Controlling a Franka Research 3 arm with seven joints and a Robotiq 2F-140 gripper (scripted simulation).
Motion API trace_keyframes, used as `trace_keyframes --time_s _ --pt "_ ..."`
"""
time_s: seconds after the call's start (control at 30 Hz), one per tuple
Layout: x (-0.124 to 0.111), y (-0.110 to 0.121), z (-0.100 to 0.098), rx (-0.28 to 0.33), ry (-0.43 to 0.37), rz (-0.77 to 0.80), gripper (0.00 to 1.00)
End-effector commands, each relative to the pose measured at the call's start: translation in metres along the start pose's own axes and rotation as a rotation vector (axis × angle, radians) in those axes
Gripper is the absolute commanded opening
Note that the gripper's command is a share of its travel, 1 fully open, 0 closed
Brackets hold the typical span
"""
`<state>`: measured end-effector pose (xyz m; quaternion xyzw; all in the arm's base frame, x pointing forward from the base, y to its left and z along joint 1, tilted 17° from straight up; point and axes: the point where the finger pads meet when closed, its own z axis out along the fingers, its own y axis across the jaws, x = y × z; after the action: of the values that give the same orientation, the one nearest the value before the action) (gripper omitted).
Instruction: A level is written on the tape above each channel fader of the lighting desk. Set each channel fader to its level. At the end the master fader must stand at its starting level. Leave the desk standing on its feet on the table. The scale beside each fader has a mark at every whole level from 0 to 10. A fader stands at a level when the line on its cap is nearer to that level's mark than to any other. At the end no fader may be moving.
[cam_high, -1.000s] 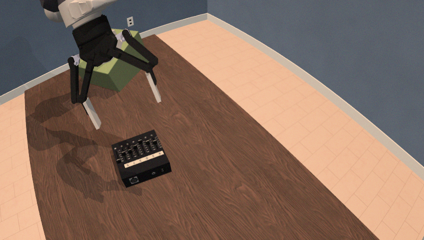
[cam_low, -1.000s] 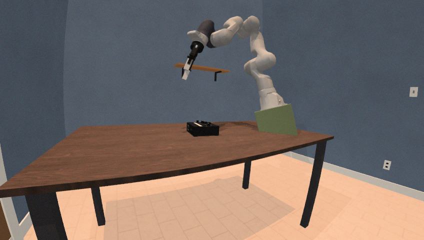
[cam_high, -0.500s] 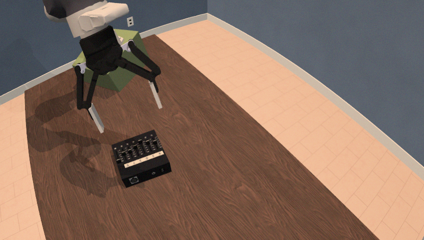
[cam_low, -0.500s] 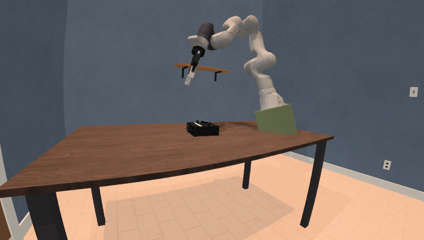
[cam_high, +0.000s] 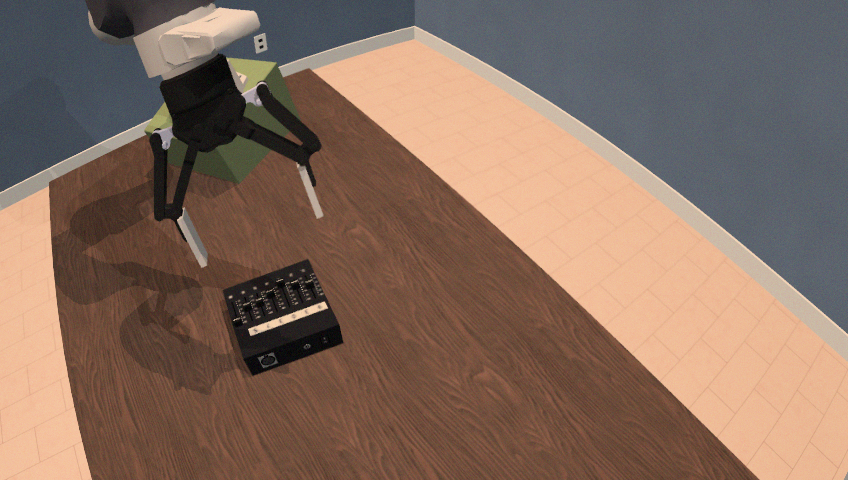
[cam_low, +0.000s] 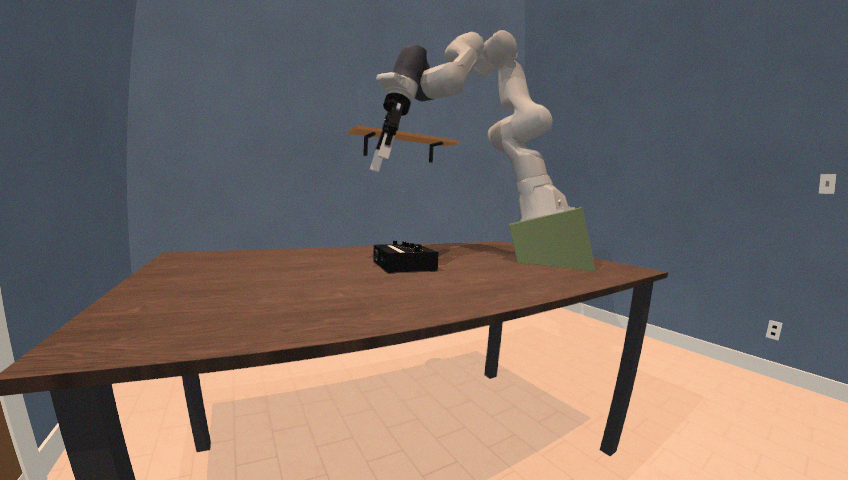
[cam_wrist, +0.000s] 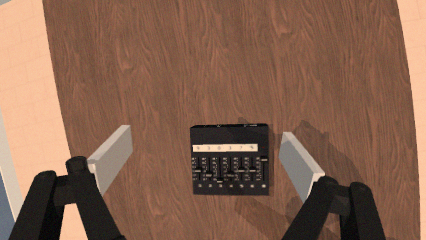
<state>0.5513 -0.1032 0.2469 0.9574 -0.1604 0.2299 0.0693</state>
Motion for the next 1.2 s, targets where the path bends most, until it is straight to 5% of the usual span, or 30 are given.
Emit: trace_keyframes --time_s 0.0,0.23,0.3,0.57,1.17 --pt "-0.027 0.004 0.021 -0.031 -0.07 -0.071 1.0" --pt "-0.027 0.004 0.021 -0.031 -0.07 -0.071 1.0" --pt "-0.071 0.014 0.051 -0.075 -0.185 -0.168 1.0" --pt "-0.108 0.023 0.071 -0.109 -0.281 -0.251 1.0" --pt "-0.11 0.024 0.072 -0.11 -0.286 -0.255 1.0"
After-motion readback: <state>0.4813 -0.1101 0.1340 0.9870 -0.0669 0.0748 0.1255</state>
